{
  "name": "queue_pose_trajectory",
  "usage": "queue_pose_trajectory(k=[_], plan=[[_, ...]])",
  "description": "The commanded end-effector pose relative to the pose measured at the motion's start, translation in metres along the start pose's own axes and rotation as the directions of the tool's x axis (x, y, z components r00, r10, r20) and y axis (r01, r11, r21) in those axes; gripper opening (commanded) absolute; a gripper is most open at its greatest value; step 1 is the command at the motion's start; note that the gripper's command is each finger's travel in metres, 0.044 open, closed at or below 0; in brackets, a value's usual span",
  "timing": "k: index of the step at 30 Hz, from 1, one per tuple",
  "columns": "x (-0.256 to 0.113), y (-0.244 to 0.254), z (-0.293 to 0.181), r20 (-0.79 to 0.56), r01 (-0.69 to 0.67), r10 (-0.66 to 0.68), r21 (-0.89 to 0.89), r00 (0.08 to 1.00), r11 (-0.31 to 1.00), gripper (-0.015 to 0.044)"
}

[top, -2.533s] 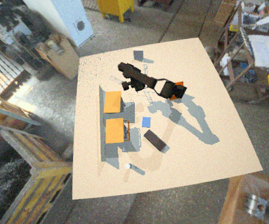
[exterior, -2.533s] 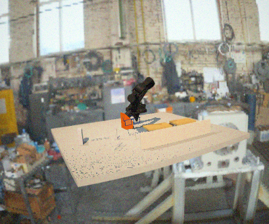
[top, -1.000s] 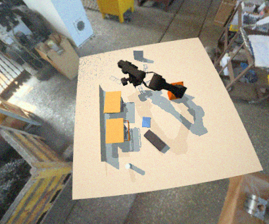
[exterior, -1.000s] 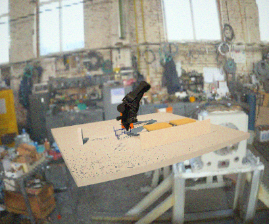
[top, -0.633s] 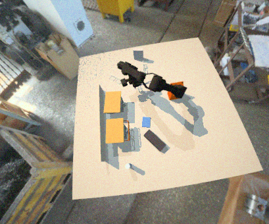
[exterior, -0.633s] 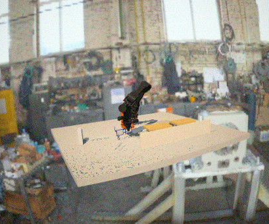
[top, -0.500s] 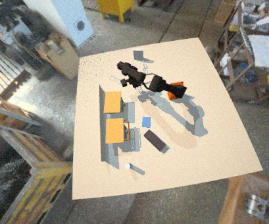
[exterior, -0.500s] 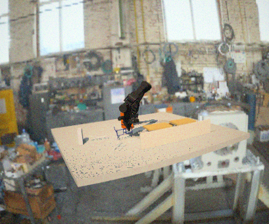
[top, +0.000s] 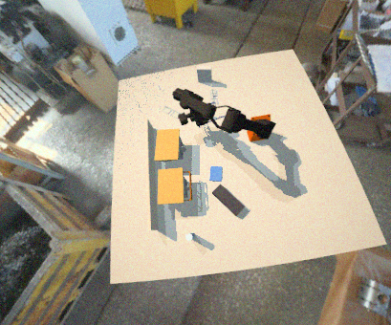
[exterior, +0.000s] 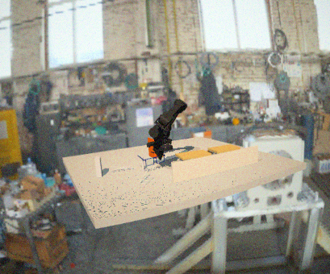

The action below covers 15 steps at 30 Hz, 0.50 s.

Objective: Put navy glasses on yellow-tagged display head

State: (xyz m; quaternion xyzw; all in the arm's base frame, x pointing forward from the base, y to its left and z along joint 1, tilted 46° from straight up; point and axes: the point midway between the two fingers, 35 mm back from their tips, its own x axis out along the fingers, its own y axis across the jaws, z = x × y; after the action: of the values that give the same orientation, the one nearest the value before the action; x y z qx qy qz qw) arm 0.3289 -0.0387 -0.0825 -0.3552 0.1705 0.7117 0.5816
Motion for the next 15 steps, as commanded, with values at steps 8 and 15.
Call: queue_pose_trajectory(k=[8,15], plan=[[-0.001,-0.004,0.01,0.003,0.007,-0.007,0.002,1.0,1.0,0.0],[-0.001,-0.005,0.015,0.003,0.007,-0.007,0.002,1.0,1.0,0.0]])
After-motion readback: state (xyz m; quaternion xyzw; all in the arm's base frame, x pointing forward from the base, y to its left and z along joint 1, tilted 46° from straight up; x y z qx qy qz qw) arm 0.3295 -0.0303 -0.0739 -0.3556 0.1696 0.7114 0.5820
